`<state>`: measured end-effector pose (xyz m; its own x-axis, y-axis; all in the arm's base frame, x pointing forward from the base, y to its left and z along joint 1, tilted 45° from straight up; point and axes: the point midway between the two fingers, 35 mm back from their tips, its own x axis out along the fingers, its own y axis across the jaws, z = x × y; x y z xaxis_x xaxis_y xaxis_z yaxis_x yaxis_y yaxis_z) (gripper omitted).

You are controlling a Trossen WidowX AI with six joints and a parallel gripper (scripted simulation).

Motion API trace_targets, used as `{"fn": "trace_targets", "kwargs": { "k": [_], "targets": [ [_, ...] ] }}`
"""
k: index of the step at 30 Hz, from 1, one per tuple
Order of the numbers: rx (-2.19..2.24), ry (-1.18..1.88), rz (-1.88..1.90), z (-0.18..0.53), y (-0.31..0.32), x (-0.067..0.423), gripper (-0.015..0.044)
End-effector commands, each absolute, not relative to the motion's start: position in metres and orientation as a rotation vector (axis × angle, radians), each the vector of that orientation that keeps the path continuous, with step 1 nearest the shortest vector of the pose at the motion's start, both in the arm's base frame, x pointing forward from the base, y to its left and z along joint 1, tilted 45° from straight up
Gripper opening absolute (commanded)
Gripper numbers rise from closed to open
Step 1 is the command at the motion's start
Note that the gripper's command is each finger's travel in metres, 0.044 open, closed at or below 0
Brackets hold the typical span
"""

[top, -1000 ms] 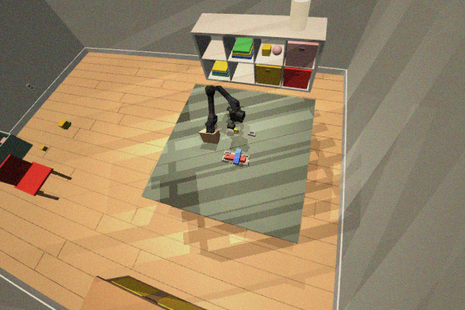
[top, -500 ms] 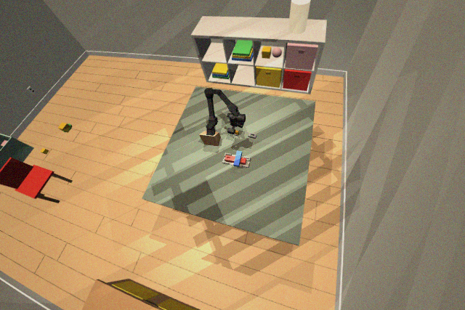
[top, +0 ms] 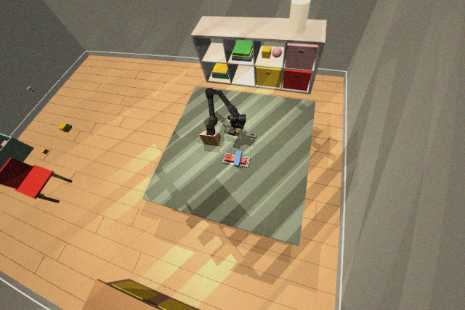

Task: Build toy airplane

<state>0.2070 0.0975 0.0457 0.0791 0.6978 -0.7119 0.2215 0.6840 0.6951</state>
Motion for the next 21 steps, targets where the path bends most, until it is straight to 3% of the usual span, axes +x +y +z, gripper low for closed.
{"fn": "trace_targets", "kwargs": {
  "k": [1, 21],
  "targets": [
    [0.807, 1.497, 0.415, 0.038, 0.102, 0.206, 0.0440],
    [0.810, 1.497, 0.418, 0.016, 0.125, 0.207, 0.0440]
  ]
}}
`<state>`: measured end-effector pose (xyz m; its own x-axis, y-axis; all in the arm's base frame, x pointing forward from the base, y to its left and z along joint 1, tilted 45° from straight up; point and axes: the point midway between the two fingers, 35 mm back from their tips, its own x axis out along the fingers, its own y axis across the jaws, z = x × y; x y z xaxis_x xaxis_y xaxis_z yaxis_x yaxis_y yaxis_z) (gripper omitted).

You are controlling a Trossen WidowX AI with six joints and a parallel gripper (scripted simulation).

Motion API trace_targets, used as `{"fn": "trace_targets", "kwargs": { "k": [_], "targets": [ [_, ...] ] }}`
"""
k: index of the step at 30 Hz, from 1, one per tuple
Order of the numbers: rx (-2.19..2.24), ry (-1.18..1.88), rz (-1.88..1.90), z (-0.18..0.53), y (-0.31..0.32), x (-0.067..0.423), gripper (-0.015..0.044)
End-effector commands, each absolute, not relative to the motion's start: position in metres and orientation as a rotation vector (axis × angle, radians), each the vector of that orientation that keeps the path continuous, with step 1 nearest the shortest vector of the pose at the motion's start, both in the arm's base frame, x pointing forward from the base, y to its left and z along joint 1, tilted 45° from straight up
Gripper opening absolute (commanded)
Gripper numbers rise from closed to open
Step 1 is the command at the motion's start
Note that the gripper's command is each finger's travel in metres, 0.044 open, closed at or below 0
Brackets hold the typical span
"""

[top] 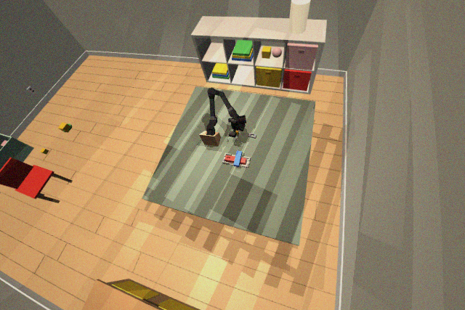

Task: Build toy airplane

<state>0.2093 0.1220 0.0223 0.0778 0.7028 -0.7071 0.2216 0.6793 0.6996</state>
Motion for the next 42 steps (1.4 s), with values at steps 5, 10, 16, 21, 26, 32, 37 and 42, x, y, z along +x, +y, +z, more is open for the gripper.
{"fn": "trace_targets", "kwargs": {
  "k": [5, 10, 16, 21, 26, 32, 37, 42],
  "targets": [
    [0.811, 1.497, 0.419, 0.014, 0.128, 0.207, 0.0414],
    [0.811, 1.497, 0.419, 0.014, 0.128, 0.207, 0.0282],
    [0.811, 1.497, 0.419, 0.014, 0.128, 0.207, 0.0125],
    [0.811, 1.497, 0.419, 0.014, 0.128, 0.207, 0.0033],
    [0.811, 1.497, 0.419, 0.014, 0.128, 0.207, 0.0000],
    [0.786, 1.471, 0.458, 0.018, 0.124, 0.205, 0.0000],
    [0.777, 1.467, 0.457, 0.023, 0.116, 0.207, 0.0000],
    [0.774, 1.471, 0.444, 0.031, 0.105, 0.210, 0.0000]
  ]
}}
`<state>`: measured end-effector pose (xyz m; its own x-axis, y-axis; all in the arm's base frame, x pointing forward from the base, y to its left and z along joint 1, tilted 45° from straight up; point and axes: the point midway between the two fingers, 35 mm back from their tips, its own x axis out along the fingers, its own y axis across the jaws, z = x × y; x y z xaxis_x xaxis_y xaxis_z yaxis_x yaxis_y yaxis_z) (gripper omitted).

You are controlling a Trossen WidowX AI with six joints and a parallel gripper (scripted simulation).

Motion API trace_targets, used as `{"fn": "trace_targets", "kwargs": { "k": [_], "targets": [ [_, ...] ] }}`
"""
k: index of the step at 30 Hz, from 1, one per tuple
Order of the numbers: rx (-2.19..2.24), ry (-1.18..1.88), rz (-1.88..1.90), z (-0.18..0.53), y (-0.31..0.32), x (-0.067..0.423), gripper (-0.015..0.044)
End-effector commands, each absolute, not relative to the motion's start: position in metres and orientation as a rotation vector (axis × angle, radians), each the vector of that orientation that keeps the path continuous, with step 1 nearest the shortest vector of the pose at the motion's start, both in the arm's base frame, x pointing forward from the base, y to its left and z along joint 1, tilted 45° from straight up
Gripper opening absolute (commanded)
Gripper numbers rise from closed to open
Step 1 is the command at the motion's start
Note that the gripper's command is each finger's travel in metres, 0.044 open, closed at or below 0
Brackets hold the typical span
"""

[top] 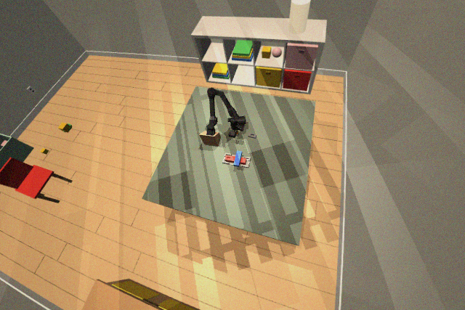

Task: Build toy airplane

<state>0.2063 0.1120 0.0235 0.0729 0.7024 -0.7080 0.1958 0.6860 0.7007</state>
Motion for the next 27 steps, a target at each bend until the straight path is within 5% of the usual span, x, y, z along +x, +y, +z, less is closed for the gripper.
{"fn": "trace_targets", "kwargs": {
  "k": [1, 27],
  "targets": [
    [0.774, 1.472, 0.441, 0.033, 0.103, 0.211, 0.0000],
    [0.790, 1.494, 0.411, 0.086, 0.049, 0.205, 0.0000]
  ]
}}
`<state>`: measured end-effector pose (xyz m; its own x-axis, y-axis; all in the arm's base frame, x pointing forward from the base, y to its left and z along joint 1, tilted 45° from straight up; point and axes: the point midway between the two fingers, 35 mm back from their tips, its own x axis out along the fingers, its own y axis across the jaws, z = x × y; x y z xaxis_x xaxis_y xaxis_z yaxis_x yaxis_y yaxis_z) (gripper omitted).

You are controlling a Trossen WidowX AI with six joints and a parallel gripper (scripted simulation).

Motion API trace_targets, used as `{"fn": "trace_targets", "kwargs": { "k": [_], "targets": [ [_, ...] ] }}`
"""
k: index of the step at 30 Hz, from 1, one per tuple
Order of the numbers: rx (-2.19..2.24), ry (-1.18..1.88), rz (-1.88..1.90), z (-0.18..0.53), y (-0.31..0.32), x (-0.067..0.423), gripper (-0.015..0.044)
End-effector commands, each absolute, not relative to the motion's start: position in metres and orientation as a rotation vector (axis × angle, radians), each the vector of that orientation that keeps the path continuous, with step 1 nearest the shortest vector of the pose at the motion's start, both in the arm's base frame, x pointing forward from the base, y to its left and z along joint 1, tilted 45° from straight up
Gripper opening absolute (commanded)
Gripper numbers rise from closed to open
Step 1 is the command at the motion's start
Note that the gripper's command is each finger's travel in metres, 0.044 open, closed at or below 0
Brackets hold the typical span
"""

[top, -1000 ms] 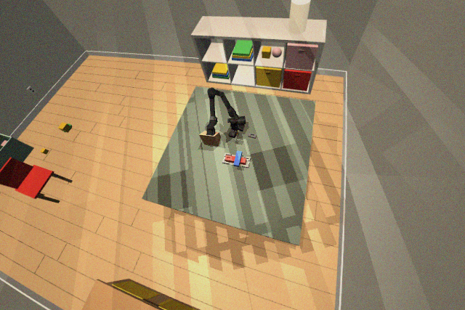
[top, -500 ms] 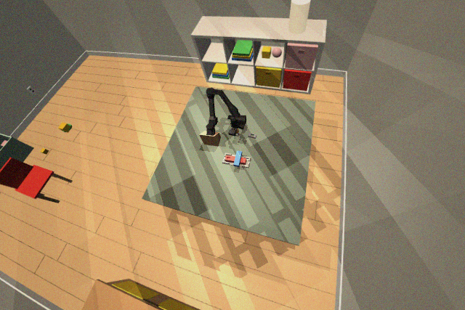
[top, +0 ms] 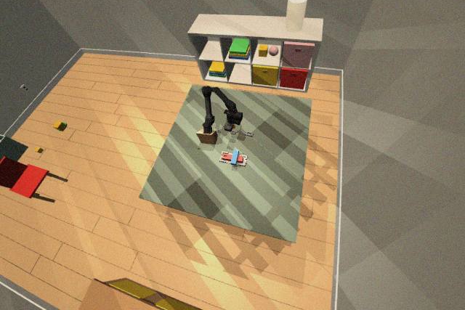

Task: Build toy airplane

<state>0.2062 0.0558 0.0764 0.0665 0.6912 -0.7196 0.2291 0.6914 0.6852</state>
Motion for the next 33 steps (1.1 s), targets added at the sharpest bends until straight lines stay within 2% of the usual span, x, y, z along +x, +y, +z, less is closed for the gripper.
{"fn": "trace_targets", "kwargs": {
  "k": [1, 13, 33],
  "targets": [
    [0.792, 1.495, 0.411, 0.088, 0.047, 0.205, 0.0000],
    [0.807, 1.498, 0.414, 0.106, 0.034, 0.199, 0.0000],
    [0.783, 1.495, 0.392, 0.066, -0.007, 0.216, 0.0000]
  ]
}}
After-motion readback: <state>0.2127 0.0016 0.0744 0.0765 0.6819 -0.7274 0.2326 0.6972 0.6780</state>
